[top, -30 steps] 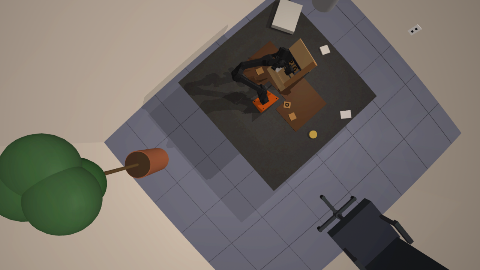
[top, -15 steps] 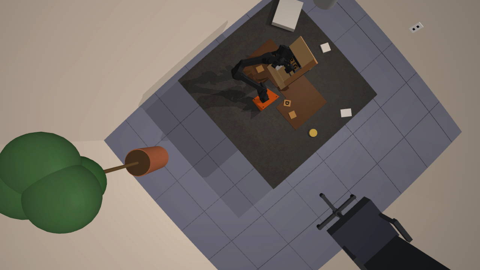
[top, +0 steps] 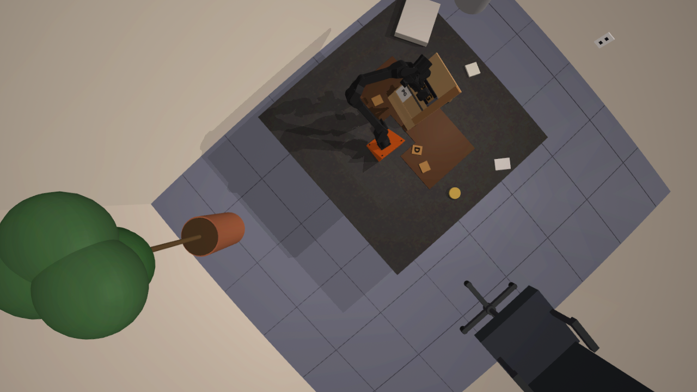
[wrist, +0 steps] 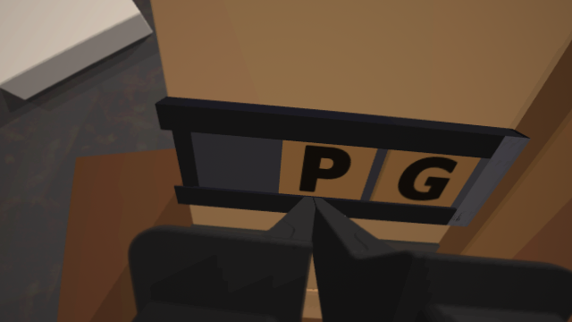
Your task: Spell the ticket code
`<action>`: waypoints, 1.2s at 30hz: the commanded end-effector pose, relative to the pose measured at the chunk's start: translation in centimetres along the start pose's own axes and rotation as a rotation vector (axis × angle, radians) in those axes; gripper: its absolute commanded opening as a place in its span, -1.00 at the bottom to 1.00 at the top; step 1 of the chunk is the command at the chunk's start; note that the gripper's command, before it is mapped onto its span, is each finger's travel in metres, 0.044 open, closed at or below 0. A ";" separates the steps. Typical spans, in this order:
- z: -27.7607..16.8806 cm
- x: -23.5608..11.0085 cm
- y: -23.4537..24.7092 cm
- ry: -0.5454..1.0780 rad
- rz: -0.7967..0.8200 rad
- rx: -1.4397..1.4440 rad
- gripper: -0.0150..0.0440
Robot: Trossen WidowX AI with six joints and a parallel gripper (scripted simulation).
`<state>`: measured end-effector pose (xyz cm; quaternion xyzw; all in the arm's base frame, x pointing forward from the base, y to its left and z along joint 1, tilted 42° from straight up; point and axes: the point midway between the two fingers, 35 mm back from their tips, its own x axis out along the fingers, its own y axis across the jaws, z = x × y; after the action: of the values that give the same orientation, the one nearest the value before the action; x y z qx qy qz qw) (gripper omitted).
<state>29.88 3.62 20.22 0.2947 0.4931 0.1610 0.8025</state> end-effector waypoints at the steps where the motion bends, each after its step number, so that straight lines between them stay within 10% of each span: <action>1: 0.5 0.3 0.7 0.140 0.004 -0.008 -0.49; 9: 1.3 0.6 2.3 0.419 0.039 -0.014 -0.49; 36: 1.6 1.7 2.2 0.424 0.040 -0.015 -0.49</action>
<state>31.99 5.64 21.04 0.2554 0.6443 0.2391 0.6801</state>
